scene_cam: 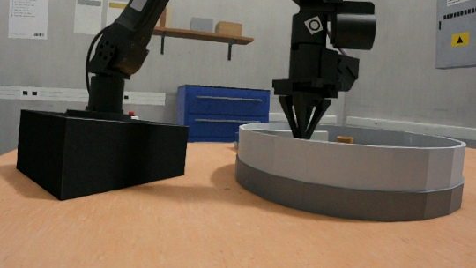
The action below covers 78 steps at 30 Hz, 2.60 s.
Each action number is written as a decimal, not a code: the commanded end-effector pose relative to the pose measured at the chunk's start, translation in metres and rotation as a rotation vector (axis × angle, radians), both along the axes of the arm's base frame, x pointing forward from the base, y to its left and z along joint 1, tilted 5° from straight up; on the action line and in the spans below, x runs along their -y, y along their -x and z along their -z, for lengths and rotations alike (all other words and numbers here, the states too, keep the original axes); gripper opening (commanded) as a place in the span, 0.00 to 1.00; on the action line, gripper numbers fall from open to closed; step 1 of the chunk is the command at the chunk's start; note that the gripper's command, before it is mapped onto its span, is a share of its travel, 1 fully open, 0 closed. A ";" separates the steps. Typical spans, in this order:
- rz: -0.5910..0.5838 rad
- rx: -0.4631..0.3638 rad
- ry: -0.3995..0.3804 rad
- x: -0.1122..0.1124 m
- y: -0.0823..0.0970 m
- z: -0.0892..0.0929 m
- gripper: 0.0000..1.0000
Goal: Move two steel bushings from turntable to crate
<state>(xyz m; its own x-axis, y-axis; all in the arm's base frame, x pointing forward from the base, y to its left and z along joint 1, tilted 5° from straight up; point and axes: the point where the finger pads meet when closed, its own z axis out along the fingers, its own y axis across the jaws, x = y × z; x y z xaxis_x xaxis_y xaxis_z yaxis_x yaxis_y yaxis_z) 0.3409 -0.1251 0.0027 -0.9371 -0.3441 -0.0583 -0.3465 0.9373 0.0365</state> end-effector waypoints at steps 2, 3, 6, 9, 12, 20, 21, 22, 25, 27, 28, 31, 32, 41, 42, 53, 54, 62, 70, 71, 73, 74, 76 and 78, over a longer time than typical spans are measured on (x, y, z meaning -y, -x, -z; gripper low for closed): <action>0.010 0.061 0.006 0.008 -0.012 -0.019 0.12; 0.010 0.061 0.006 0.008 -0.012 -0.019 0.12; 0.010 0.061 0.006 0.008 -0.012 -0.019 0.12; 0.010 0.061 0.006 0.008 -0.012 -0.019 0.12; 0.010 0.066 0.008 0.009 -0.013 -0.019 0.12; 0.014 0.005 -0.018 0.002 0.002 0.016 0.12; 0.014 0.005 -0.018 0.002 0.002 0.017 0.12; 0.014 0.005 -0.018 0.002 0.002 0.017 0.12; 0.014 0.045 -0.001 0.006 -0.008 0.005 0.12; 0.014 0.045 -0.001 0.006 -0.008 0.005 0.12; 0.014 0.059 0.005 0.007 -0.010 0.000 0.12; 0.014 0.059 0.005 0.007 -0.010 0.000 0.12; 0.014 0.057 0.004 0.006 -0.009 0.000 0.12; 0.014 0.056 0.003 0.006 -0.009 0.000 0.12; 0.014 0.056 0.003 0.006 -0.009 0.000 0.12; 0.014 0.056 0.003 0.006 -0.009 0.000 0.12; 0.014 0.056 0.003 0.006 -0.009 0.000 0.12; 0.014 0.054 0.002 0.006 -0.008 0.002 0.12; 0.016 0.005 -0.018 0.001 0.002 0.021 0.12; 0.016 0.005 -0.018 0.001 0.002 0.021 0.12; 0.016 0.005 -0.018 0.001 0.002 0.021 0.12; 0.016 0.005 -0.018 0.001 0.002 0.021 0.12; 0.016 0.005 -0.018 0.001 0.002 0.021 0.12; 0.016 0.005 -0.018 0.001 0.002 0.021 0.12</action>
